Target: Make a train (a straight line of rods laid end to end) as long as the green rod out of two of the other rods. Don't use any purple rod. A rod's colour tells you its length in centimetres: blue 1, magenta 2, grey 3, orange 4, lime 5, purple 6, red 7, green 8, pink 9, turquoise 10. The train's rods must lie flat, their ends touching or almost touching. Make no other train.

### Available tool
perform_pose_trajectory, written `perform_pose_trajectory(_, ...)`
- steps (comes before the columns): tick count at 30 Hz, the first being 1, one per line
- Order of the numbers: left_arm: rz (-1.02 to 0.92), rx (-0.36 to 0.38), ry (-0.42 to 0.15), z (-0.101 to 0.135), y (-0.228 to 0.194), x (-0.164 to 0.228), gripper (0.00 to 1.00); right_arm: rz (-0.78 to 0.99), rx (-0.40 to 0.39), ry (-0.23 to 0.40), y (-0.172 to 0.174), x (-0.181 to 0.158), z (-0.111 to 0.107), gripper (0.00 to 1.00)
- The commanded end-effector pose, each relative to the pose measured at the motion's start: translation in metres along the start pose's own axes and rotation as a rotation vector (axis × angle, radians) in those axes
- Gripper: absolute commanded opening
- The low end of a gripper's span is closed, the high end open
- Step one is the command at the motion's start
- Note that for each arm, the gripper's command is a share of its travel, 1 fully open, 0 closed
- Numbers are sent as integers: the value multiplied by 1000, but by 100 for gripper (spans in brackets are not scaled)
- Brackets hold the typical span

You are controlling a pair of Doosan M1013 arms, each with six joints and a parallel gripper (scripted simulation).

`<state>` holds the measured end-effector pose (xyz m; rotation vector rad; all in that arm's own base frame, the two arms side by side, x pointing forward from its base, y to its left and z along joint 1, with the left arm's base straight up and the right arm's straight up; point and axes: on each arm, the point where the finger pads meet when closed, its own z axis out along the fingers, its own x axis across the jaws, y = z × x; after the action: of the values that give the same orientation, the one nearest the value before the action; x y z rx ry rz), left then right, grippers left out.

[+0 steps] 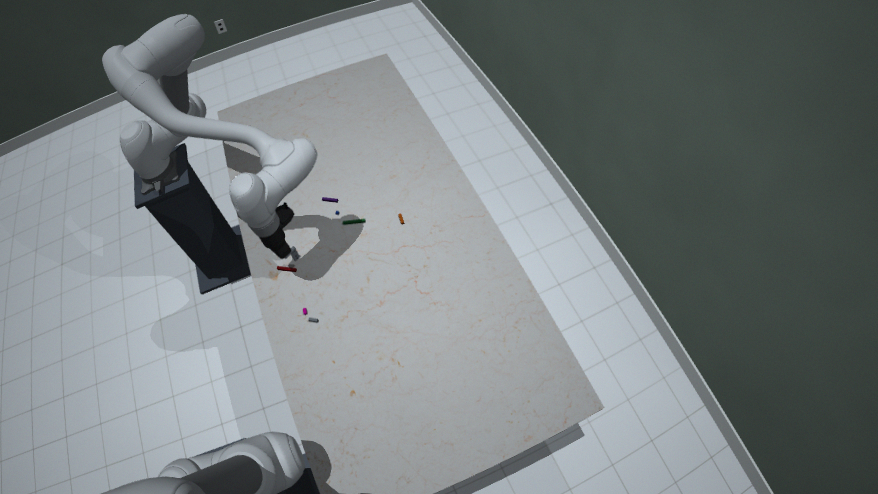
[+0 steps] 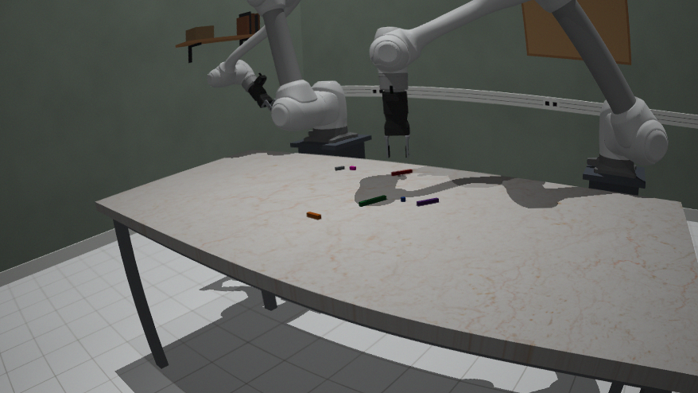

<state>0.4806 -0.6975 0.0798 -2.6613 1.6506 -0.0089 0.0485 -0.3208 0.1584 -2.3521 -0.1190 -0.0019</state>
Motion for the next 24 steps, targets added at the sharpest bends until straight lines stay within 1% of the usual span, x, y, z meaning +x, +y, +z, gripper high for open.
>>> perform_pose_trajectory(1, 167, -11, 3, -1, -25, 1, 100, 0, -1, 0, 0, 0, -1, 100)
perform_pose_trajectory(5, 330, -10, 4, -1, -50, 1, 100, 0, -1, 0, 0, 0, -1, 100)
perform_pose_trajectory(7, 330, -10, 4, -1, -50, 1, 100, 0, -1, 0, 0, 0, -1, 100)
perform_pose_trajectory(9, 471, -10, 5, -1, -71, 0, 100, 0, -1, 0, 0, 0, -1, 100)
perform_pose_trajectory(22, 987, -9, 7, 0, -144, -12, 100, 0, -1, 0, 0, 0, -1, 100)
perform_pose_trajectory(24, 987, -9, 7, 0, -144, -12, 100, 0, -1, 0, 0, 0, -1, 100)
